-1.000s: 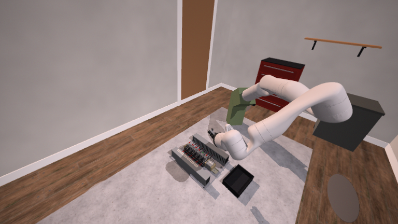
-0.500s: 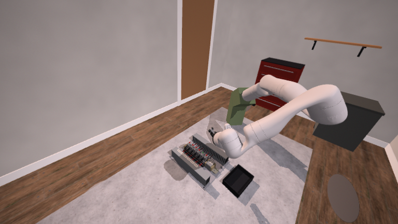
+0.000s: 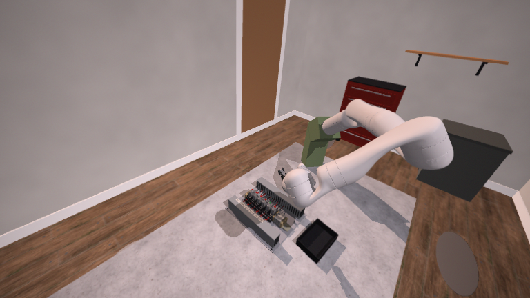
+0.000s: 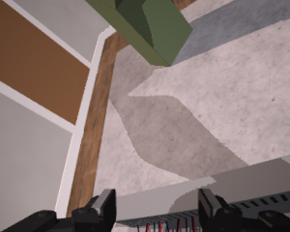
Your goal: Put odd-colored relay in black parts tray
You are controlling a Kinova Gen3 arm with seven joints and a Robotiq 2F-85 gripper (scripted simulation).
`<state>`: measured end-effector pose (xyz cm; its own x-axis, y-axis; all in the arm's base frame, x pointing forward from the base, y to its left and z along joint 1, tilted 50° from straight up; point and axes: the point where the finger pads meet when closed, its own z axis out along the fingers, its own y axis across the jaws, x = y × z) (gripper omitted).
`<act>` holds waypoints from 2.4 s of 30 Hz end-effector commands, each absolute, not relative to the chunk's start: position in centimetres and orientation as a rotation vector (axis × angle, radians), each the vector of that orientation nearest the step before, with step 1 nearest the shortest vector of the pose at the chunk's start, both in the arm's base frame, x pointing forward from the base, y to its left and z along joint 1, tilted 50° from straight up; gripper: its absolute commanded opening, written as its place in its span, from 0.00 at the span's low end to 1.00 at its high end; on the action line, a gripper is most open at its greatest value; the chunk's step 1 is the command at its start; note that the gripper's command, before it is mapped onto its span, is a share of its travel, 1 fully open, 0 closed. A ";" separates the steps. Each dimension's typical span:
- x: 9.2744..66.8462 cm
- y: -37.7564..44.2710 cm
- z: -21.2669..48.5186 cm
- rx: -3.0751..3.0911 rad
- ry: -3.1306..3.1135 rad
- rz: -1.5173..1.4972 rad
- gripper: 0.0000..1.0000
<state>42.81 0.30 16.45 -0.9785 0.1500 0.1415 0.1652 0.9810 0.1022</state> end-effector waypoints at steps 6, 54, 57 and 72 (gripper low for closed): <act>42.3 0.6 15.3 -0.328 -2.935 -0.240 0.61; 41.7 1.9 10.0 -0.845 -2.573 -0.604 0.61; 41.9 1.9 9.6 -0.886 -2.544 -0.632 0.61; 43.2 1.6 7.9 -1.064 -2.419 -0.750 0.61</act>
